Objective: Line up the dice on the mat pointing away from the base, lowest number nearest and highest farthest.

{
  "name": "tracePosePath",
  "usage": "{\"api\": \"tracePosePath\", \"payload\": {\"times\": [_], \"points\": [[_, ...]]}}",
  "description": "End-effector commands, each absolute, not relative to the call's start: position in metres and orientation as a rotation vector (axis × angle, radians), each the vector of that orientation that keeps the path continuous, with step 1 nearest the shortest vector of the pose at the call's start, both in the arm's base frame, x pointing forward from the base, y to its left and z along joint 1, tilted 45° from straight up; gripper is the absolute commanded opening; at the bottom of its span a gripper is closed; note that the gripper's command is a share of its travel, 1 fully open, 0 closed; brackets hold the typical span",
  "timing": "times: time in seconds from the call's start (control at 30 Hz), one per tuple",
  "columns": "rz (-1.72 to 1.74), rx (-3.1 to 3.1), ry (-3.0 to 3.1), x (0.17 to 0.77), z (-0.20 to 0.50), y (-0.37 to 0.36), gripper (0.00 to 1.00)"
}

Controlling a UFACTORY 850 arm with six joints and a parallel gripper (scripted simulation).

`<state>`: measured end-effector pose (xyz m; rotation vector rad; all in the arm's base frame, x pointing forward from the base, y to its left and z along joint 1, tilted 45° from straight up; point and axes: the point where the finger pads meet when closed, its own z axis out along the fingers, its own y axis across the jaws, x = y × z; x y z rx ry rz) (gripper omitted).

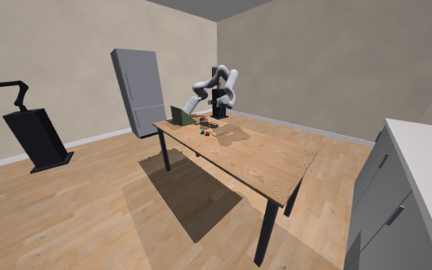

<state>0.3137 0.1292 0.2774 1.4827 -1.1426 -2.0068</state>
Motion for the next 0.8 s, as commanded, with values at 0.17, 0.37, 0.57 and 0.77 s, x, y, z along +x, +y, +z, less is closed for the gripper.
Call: {"api": "tracePosePath", "payload": {"times": [0.17, 0.37, 0.57, 0.77], "points": [[-2.007, 1.484, -1.143, 0.314, 0.278, 0.129, 1.00], [-2.007, 1.484, -1.143, 0.314, 0.278, 0.129, 1.00], [-2.007, 1.485, -1.144, 0.314, 0.277, 0.129, 1.00], [-2.066, 1.662, -1.291, 0.329, 0.237, 0.126, 1.00]]}}
